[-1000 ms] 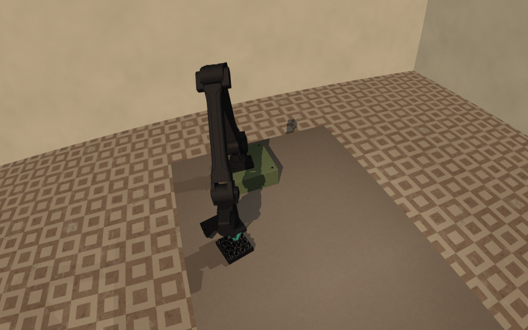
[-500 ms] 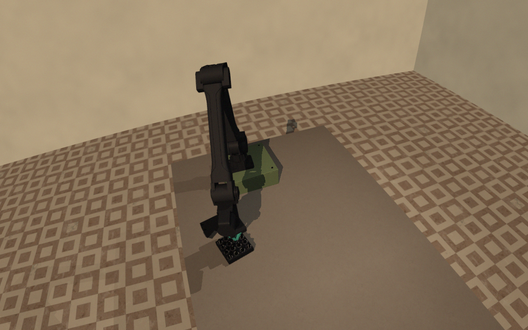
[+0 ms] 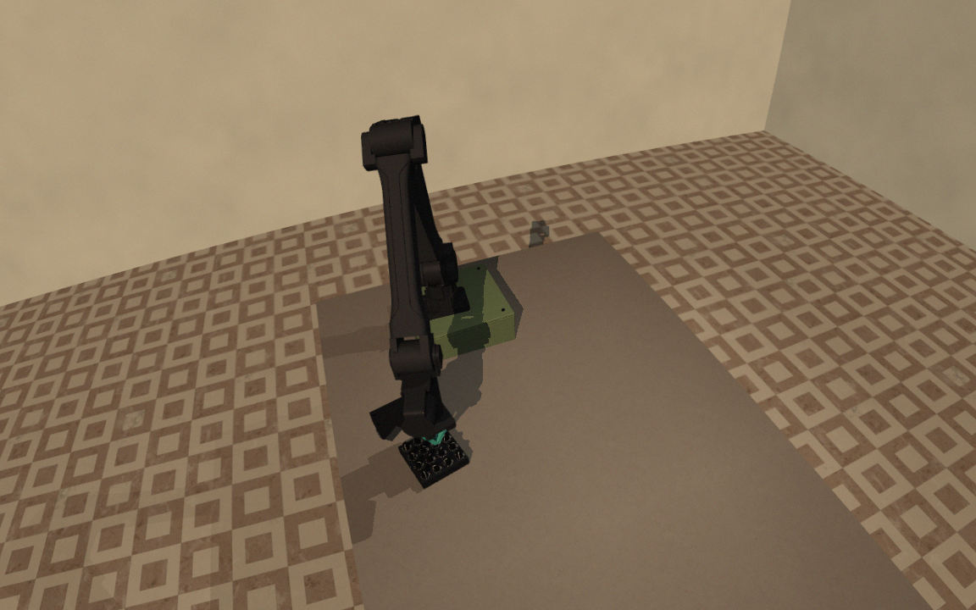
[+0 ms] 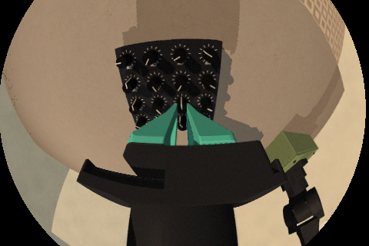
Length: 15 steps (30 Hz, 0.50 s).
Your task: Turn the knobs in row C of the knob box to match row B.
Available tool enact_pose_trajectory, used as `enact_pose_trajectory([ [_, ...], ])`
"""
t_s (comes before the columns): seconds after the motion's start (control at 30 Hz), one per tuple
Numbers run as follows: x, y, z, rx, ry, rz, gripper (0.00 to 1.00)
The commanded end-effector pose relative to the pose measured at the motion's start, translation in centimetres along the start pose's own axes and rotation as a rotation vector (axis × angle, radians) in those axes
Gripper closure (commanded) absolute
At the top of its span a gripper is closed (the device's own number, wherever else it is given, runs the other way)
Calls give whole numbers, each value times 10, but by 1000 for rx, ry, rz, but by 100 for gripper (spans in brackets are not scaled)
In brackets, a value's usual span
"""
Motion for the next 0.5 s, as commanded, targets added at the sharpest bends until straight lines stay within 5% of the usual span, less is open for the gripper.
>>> enact_pose_trajectory([
  [0.0,9,2,1,-11,4,27,92],
  [0.47,9,2,1,-11,50,27,92],
])
Point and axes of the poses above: the point where the finger pads meet when closed, its own y axis back along the fingers, its own x axis across the jaws, z = x × y, the point moved 6 cm from there along y, back along the fingers, and after that the axes turned 12 degrees about -y, right-handed, at the moved point
